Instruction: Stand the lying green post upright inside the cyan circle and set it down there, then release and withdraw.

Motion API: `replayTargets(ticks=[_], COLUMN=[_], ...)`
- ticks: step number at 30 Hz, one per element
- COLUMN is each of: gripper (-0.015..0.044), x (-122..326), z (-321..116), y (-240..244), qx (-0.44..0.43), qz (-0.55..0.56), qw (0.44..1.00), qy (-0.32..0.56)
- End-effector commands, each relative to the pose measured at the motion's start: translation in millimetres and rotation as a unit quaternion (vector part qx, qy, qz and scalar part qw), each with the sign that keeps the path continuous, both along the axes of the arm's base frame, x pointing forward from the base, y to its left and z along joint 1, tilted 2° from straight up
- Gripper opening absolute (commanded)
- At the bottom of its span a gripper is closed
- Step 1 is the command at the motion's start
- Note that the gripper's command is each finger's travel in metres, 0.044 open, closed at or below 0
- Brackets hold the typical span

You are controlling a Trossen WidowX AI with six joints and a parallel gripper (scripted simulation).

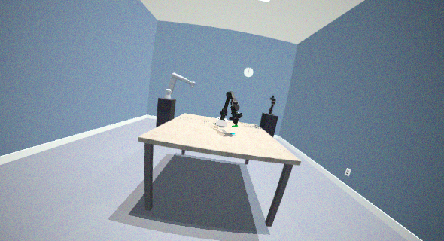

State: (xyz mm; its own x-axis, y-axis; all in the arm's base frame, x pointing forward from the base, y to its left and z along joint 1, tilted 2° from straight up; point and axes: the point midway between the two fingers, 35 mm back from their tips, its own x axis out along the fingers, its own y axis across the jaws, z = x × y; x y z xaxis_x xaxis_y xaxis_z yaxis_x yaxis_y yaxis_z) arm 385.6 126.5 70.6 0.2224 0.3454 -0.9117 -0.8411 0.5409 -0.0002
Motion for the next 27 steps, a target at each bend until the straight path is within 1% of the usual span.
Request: replayTargets(ticks=[1,27], gripper=[0.0023,0.0023], x=[3,18], z=[-1,-9], y=[1,1], qx=[0.016,0.099], qz=[-0.006,-0.031], qw=[1.000,0.993], qy=[-0.006,-0.048])
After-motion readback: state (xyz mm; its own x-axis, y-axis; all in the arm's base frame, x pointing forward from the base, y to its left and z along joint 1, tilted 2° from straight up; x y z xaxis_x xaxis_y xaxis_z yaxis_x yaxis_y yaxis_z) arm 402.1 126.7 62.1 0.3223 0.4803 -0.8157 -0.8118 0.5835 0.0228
